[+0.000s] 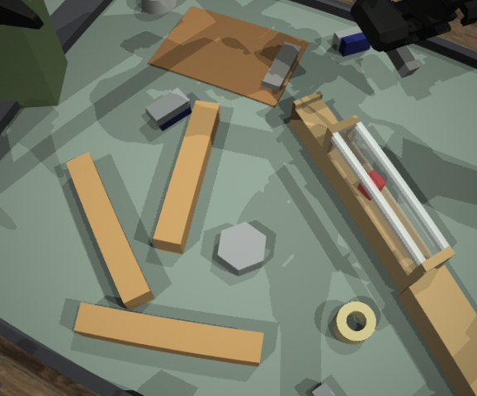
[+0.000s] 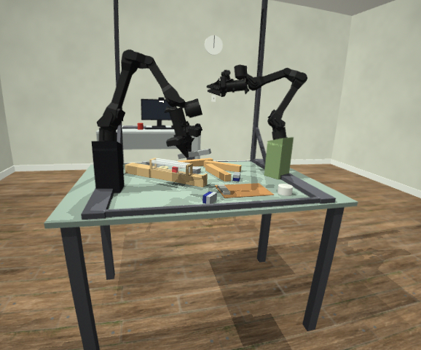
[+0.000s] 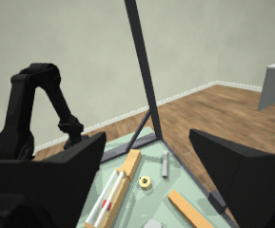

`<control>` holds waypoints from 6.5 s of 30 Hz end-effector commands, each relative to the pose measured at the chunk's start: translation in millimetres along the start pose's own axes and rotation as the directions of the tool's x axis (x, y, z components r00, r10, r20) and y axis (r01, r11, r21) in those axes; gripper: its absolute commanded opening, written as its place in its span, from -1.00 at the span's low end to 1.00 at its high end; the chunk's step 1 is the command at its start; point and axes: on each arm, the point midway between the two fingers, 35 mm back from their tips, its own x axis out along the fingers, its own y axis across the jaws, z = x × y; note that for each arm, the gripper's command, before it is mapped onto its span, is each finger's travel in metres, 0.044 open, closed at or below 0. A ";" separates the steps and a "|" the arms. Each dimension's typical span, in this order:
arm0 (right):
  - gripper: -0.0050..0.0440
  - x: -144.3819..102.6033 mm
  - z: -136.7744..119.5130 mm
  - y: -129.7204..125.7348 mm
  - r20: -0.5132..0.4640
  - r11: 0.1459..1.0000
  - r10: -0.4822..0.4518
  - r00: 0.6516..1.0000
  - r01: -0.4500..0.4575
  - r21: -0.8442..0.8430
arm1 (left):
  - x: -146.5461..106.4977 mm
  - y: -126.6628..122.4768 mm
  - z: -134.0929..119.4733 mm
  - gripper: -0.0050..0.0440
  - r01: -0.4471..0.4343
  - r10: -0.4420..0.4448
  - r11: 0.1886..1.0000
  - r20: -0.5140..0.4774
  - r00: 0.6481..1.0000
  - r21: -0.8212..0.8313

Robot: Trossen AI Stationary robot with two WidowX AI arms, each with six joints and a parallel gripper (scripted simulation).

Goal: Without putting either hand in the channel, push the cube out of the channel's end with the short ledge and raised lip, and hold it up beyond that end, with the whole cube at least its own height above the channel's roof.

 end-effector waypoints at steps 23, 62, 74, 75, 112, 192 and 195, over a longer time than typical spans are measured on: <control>-0.80 -6.8 -119.5 145.4 -0.050 0.997 0.077 0.996 -0.077 -0.002 | -1.3 0.2 6.6 0.84 -0.001 0.001 1.000 0.017 1.000 0.003; -0.80 -83.8 -391.4 196.2 -0.326 0.979 0.204 0.923 -0.185 0.086 | -1.3 0.2 6.6 0.84 -0.001 0.001 1.000 0.017 1.000 0.003; -0.80 -25.6 -377.5 128.7 -0.276 0.999 -0.021 0.961 0.031 0.032 | -1.3 0.2 6.6 0.84 -0.001 0.001 1.000 0.017 1.000 0.003; -0.80 -23.2 -376.9 124.3 -0.273 0.999 -0.034 0.961 0.044 0.029 | -1.3 0.2 6.6 0.84 -0.001 0.001 1.000 0.017 1.000 0.003; -0.80 4.1 -380.6 106.2 -0.264 0.995 -0.094 0.960 0.101 0.010 | -1.3 0.2 6.6 0.84 -0.001 0.001 1.000 0.017 1.000 0.003; -0.80 30.7 -316.8 103.5 -0.260 0.995 -0.090 0.961 0.097 0.012 | -1.3 0.2 6.6 0.84 -0.001 0.001 1.000 0.017 1.000 0.003; -0.80 32.4 -310.2 103.3 -0.260 0.995 -0.090 0.961 0.096 0.011 | -1.3 0.2 6.6 0.84 -0.001 0.001 1.000 0.017 1.000 0.003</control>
